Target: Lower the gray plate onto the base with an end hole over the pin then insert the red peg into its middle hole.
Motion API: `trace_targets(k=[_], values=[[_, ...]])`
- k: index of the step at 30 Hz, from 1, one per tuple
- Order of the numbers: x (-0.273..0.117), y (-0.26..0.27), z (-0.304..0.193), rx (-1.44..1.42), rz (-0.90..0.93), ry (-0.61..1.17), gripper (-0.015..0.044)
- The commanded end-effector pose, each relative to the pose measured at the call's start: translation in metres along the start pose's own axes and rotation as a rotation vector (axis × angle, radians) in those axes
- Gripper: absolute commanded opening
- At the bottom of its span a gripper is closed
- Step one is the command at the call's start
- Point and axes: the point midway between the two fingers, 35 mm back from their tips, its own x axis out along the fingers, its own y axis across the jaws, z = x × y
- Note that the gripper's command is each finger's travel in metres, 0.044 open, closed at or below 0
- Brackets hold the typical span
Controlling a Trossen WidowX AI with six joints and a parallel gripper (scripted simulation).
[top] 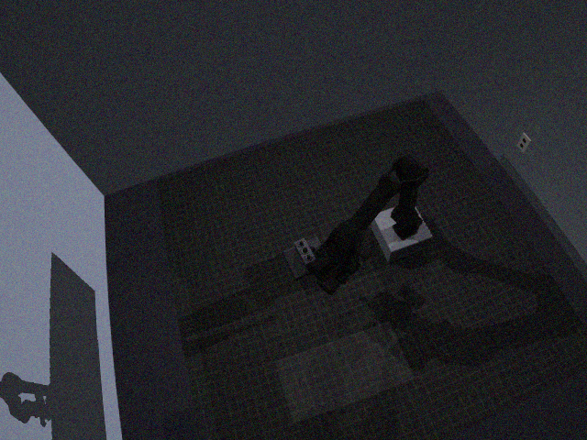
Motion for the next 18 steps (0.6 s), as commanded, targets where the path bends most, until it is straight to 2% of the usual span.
trace_targets(k=[1, 18], values=[[-0.001, 0.005, 0.01, -0.003, 0.002, 0.001, 0.0], [-0.001, 0.013, 0.058, 0.0, 0.007, -0.01, 0.0]])
